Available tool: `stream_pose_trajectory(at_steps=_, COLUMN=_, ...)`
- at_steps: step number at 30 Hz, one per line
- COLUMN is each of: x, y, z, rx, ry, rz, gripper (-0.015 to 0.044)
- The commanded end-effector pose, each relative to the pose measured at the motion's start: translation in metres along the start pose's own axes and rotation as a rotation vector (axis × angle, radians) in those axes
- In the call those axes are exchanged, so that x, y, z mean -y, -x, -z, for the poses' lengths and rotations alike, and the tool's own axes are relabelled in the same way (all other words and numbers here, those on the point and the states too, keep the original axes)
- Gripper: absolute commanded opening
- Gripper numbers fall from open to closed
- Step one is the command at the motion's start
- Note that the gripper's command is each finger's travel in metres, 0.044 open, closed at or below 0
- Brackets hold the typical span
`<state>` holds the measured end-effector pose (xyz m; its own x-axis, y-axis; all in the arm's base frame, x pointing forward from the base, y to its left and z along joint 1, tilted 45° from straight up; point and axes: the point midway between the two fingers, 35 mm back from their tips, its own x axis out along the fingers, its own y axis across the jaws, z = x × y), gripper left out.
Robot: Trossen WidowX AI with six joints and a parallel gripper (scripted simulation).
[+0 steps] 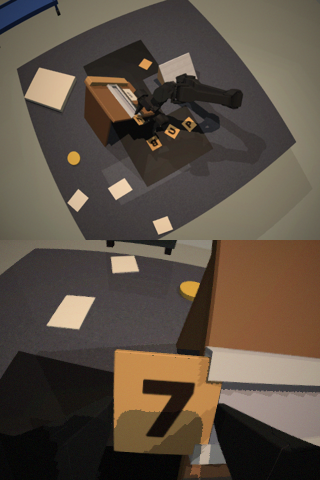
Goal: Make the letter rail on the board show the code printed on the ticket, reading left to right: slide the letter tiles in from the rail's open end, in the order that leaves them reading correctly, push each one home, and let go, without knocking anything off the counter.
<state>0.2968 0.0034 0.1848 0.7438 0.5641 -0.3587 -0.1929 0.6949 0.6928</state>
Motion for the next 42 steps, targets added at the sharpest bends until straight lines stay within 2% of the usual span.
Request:
stream_pose_trajectory(at_steps=1, x=0.002, y=0.0, z=0.0, rx=-0.001, ry=0.004, rz=-0.003, gripper=0.0)
stream_pose_trajectory(at_steps=42, x=0.023, y=0.0, z=0.0, rx=-0.001, ry=0.005, rz=-0.003, gripper=0.0)
